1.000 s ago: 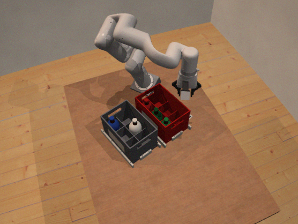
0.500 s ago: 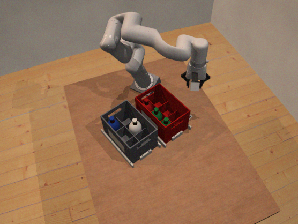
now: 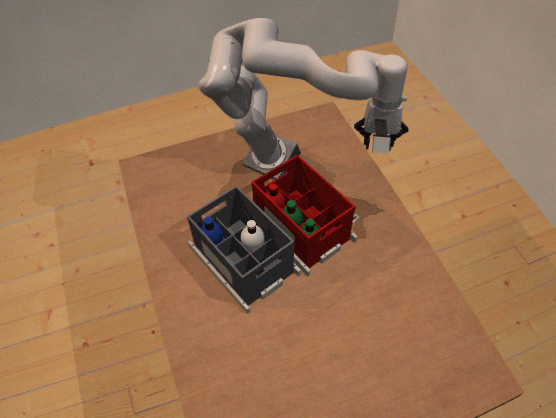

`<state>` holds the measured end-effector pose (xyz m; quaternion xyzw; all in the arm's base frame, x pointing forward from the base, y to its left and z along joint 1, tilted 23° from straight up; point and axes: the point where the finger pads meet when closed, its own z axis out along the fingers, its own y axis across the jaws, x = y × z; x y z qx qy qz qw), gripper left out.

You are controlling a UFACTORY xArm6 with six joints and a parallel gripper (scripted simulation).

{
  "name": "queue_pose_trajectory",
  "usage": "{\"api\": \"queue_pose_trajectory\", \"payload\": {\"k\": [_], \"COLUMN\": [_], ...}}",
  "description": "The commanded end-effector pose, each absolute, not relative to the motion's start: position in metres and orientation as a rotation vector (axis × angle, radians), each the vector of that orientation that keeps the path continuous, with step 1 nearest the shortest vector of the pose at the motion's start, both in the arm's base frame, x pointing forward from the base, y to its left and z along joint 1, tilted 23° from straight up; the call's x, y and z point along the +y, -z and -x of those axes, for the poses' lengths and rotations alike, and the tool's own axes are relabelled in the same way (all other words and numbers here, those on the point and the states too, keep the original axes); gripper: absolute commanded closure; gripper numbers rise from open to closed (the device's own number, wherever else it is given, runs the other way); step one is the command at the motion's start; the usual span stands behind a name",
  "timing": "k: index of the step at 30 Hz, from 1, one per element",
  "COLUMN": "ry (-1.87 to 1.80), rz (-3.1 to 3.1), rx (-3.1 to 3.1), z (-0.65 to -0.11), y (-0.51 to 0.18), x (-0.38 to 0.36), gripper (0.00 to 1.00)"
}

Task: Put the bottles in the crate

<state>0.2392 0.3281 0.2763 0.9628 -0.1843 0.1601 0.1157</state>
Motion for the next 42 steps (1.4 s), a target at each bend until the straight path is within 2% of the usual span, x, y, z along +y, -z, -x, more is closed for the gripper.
{"api": "queue_pose_trajectory", "payload": {"k": [1, 23, 42], "ry": [-0.47, -0.47, -0.47], "rz": [-2.822, -2.822, -2.822], "rx": [-0.541, -0.541, -0.541], "z": [-0.231, -0.192, -0.19], "y": [-0.278, -0.276, -0.276], "x": [0.35, 0.442, 0.447], "gripper": [0.35, 0.35, 0.35]}}
